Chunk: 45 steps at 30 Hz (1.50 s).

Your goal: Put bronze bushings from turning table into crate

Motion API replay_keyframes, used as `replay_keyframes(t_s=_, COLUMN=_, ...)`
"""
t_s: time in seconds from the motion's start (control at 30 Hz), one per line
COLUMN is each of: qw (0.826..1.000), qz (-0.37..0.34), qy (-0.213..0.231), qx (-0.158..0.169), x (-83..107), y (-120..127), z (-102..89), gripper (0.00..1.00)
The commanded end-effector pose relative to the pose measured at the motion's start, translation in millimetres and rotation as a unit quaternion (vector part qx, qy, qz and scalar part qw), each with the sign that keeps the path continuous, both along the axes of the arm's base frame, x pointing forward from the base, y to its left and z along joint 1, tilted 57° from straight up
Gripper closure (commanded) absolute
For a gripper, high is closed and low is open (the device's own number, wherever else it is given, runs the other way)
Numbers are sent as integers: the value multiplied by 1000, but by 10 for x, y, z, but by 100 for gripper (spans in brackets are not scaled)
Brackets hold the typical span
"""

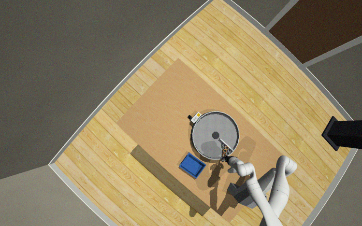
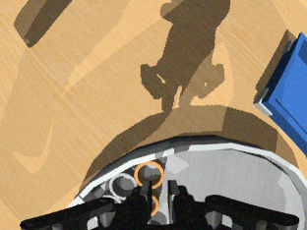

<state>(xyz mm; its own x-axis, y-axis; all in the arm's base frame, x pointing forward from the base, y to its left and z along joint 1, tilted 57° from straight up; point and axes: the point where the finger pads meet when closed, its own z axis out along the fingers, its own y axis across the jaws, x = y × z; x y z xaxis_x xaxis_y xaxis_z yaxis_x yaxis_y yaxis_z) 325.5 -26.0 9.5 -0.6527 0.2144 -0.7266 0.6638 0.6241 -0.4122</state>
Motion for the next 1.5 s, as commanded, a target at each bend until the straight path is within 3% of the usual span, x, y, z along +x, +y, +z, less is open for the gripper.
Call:
replay_keyframes(t_s=0.0, qw=1000, qz=0, qy=0, qx=0, x=1, y=6, z=1, gripper=86)
replay_keyframes(t_s=0.57, qw=1000, qz=0, qy=0, qx=0, x=1, y=6, z=1, gripper=86)
replay_keyframes(t_s=0.73, qw=1000, qz=0, qy=0, qx=1, x=72, y=-144, z=-107, gripper=86)
replay_keyframes(t_s=1.13, qw=1000, qz=0, qy=0, qx=1, x=72, y=-144, z=-107, gripper=86)
replay_keyframes(t_s=1.47, qw=1000, qz=0, qy=0, qx=1, x=143, y=-291, z=-215, gripper=86)
